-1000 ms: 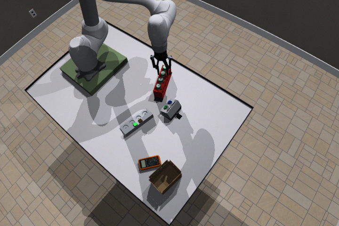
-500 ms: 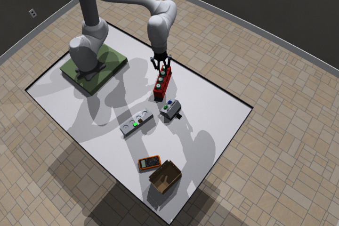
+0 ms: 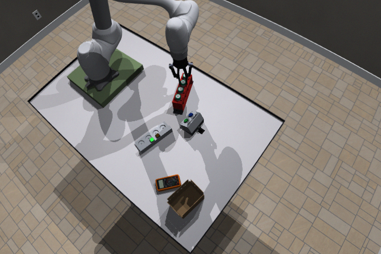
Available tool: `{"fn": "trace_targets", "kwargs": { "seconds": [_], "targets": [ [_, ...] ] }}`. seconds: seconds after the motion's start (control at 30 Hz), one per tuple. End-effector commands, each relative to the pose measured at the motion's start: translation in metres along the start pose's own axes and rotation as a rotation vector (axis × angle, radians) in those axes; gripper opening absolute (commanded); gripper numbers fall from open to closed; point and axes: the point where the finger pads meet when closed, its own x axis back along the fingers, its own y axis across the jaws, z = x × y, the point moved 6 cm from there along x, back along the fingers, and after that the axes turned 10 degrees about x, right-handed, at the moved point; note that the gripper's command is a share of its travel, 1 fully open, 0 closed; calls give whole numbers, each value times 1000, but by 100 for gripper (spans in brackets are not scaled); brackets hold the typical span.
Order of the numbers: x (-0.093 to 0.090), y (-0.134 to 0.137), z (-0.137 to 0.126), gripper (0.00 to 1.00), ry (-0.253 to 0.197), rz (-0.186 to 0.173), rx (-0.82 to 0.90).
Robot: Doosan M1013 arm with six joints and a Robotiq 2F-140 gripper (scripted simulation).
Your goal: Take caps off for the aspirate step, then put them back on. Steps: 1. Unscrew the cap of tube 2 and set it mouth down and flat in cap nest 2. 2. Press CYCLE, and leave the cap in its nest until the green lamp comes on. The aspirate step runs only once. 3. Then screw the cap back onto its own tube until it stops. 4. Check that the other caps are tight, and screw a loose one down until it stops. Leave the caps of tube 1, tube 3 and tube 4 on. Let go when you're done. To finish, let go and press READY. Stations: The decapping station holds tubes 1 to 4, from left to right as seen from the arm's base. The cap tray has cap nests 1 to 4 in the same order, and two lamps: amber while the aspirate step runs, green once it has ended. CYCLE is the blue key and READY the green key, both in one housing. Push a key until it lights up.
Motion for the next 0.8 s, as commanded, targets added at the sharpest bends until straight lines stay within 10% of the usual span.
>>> {"fn": "trace_targets", "kwargs": {
  "seconds": [0.0,0.77],
  "targets": [
    [1,0,0,30,-3,0,-154],
    [1,0,0,30,-3,-1,-706]
  ]
}}
